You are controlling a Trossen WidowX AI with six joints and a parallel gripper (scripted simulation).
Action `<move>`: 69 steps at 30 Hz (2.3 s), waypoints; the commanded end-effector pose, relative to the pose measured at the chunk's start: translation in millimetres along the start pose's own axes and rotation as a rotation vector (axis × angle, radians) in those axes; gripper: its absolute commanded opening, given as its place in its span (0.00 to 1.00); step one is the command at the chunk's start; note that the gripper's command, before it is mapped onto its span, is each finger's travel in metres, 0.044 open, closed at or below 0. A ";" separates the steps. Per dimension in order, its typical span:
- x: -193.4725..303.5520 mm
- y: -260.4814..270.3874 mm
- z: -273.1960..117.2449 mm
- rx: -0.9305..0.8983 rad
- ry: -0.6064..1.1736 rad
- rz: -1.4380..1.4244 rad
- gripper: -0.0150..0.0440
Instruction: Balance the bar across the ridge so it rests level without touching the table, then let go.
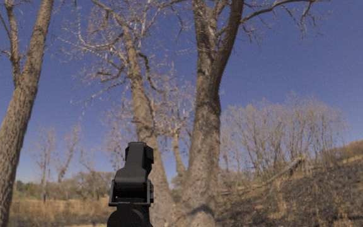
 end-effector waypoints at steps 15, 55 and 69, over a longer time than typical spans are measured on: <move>-2.5 -2.9 -23.6 -0.001 -0.001 0.001 0.25; -21.7 3.2 -105.0 -0.003 -0.007 -0.014 0.25; -68.5 17.5 -108.0 -0.004 -0.011 -0.056 0.25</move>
Point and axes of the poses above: the point midway between the two fingers, 35 mm back from their tips, its own z axis out along the fingers, its own y axis across the jaws, x = y × z, the point moved 8 cm from there along -z, back along the fingers, and after that the axes turned 11 degrees about -z, right-handed, at the moved point
